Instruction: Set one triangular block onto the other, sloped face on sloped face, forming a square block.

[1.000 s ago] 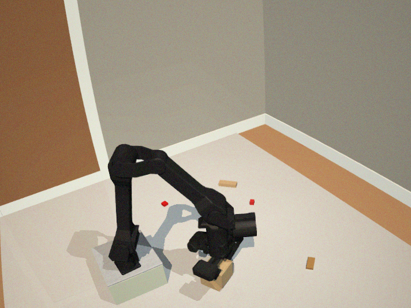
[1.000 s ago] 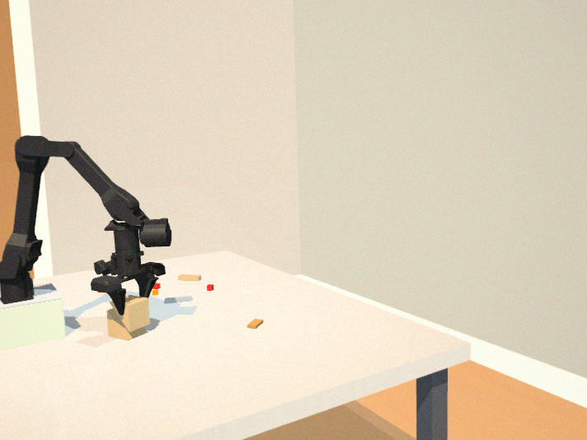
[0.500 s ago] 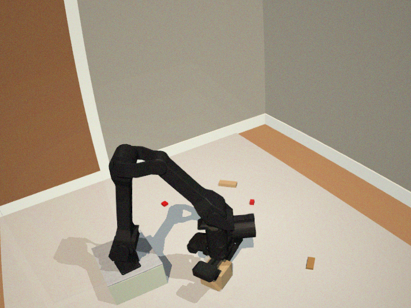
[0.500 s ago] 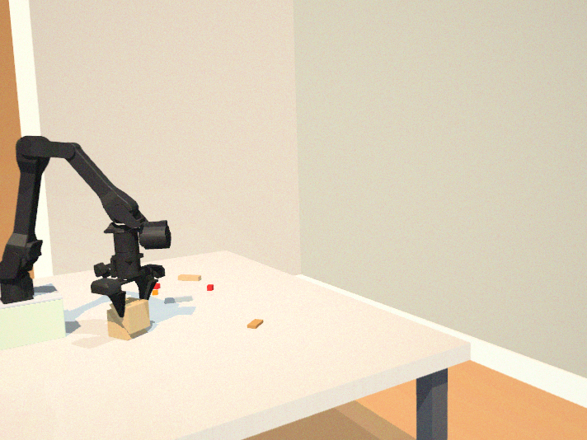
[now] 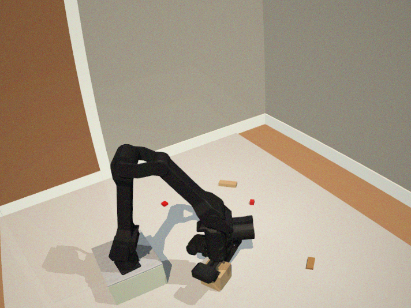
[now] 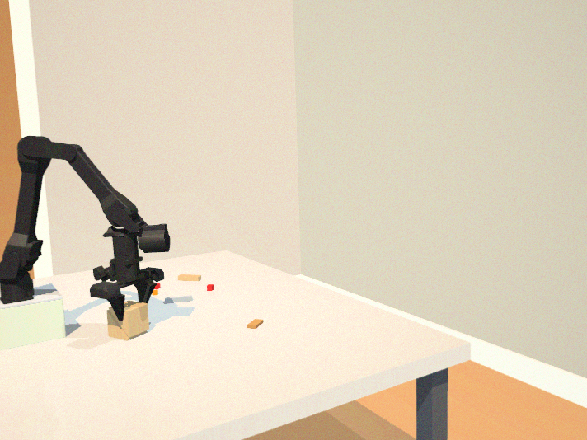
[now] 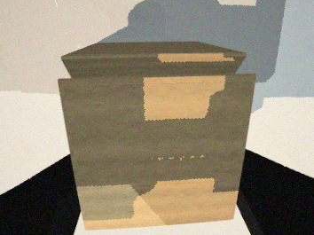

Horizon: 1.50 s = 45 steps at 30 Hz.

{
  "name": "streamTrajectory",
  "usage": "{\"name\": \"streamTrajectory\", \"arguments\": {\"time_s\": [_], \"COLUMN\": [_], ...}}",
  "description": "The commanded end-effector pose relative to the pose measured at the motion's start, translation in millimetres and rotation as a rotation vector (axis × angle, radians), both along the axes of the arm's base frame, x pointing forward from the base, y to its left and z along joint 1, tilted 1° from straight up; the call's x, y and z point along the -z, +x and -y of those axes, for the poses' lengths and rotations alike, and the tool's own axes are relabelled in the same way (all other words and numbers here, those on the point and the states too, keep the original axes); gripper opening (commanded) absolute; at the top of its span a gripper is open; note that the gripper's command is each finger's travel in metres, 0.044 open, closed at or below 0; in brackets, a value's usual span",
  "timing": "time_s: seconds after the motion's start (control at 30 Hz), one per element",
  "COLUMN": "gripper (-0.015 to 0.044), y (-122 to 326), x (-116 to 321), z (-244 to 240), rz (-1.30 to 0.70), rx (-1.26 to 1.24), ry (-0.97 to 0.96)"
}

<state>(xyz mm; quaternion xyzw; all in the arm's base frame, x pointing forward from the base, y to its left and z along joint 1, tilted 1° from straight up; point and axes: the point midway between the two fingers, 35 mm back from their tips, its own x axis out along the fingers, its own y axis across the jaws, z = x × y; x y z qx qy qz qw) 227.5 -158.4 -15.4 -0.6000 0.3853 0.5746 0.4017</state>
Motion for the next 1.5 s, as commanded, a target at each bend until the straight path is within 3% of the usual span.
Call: {"name": "streamTrajectory", "arguments": {"time_s": [0.0,1.47], "gripper": [0.0000,0.0000], "y": [-0.7,-1.8], "x": [4.2,8.1], "z": [-2.8,-3.6], "rz": [0.000,-0.005], "rx": [0.004,0.004], "ry": [0.008,0.005]}}
